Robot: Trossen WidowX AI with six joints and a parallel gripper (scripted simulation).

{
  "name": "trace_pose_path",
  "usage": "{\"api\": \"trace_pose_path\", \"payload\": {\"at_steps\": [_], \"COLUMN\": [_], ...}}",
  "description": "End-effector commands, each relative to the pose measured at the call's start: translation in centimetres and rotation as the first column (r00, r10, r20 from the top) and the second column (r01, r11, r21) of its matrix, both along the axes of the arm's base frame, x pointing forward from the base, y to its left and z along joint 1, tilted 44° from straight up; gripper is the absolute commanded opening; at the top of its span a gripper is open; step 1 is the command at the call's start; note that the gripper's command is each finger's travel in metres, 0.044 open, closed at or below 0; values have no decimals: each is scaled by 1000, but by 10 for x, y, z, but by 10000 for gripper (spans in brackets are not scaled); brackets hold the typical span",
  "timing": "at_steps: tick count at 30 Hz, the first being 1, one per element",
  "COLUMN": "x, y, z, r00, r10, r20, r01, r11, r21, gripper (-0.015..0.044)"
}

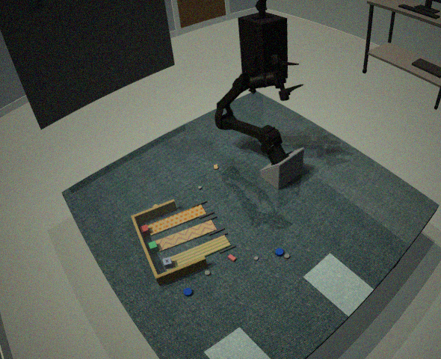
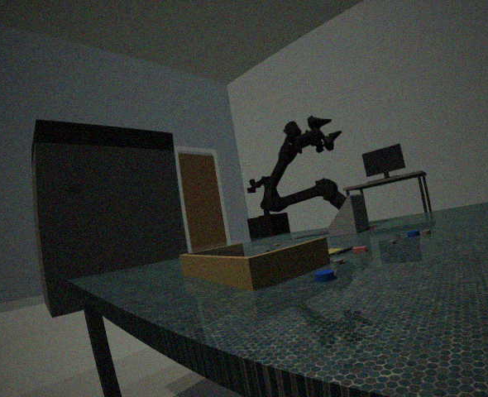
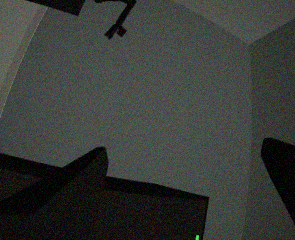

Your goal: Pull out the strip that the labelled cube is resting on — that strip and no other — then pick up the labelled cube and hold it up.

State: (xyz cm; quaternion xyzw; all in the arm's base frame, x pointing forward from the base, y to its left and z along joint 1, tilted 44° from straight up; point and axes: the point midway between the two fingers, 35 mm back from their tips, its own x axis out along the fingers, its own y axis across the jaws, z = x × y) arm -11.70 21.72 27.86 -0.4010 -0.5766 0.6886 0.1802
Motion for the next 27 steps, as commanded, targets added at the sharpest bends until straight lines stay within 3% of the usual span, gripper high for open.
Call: {"api": "trace_pose_path", "payload": {"at_steps": [1, 4, 7, 12, 16, 20, 27], "x": [1, 13, 42, 110, 175, 241, 344], "y": [1, 15, 40, 76, 89, 84, 35], "z": [0, -6, -18, -44, -67, -91, -129], "r00": [1000, 995, 955, 761, 487, 152, -445], "r10": [-6, -97, -291, -640, -864, -978, -876], "r20": [-1, -20, -57, -106, -125, -141, -186], "r01": [6, 97, 284, 608, 807, 906, 834], "r11": [1000, 995, 953, 760, 500, 195, -330], "r21": [-2, -37, -108, -231, -314, -376, -443], "gripper": [400, 400, 400, 400, 400, 400, 400]}}
